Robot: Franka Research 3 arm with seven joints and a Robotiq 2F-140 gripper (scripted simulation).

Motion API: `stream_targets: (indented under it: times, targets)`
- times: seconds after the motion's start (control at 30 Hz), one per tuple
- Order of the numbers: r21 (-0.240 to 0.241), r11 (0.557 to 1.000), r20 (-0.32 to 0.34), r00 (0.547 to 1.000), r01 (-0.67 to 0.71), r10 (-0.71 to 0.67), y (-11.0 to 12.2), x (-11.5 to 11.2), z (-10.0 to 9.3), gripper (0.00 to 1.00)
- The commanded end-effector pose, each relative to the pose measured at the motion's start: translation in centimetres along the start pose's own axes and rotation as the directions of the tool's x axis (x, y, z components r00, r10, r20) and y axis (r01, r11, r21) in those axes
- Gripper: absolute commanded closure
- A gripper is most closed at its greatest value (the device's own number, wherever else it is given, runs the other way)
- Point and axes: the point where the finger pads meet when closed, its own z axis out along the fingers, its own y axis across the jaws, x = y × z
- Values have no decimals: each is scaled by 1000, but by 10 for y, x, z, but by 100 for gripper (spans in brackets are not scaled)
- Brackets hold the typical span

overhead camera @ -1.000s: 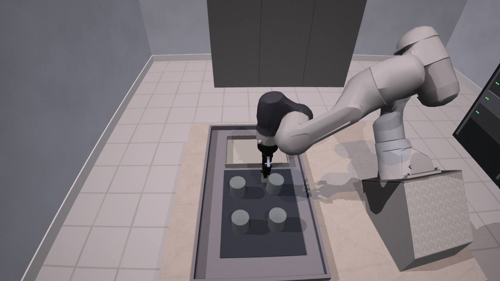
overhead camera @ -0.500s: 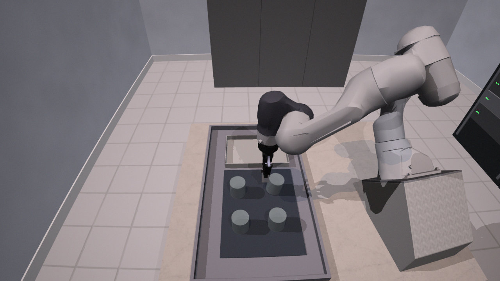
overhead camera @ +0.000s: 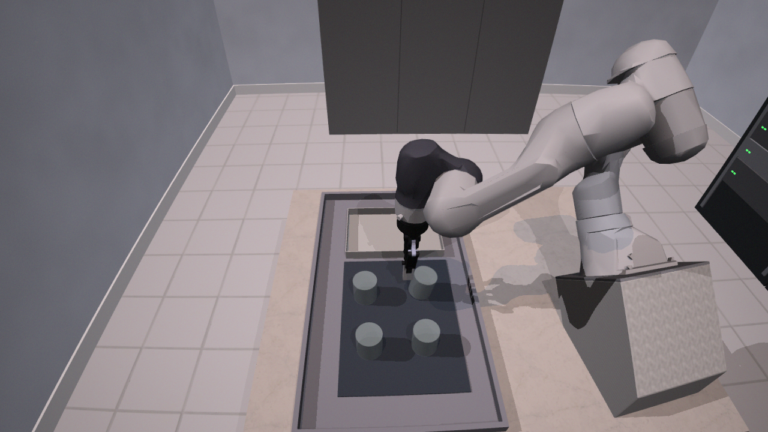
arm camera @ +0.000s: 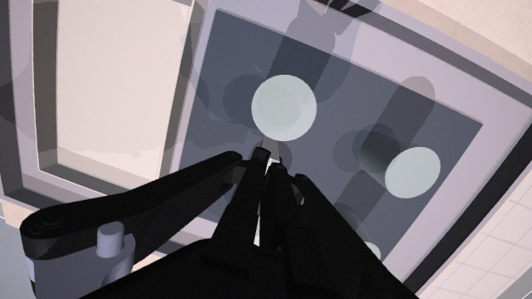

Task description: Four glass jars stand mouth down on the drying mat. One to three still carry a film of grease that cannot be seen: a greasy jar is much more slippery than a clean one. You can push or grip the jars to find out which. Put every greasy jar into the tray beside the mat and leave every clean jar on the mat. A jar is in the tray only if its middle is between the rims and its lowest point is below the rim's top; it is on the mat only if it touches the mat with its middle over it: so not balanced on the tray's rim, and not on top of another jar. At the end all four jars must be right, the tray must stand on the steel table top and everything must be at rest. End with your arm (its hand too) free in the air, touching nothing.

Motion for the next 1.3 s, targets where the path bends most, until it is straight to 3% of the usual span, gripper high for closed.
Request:
stream_targets:
  times: [0.0,0.4,1.27]
  targets:
    - [-2,1000,-5,1000,-3,3,0,-2,1,100]
    - [-2,1000,-5,1000,-3,3,0,-27,9,100]
    - [-2,1000,-5,1000,-3,3,0,-27,9,100]
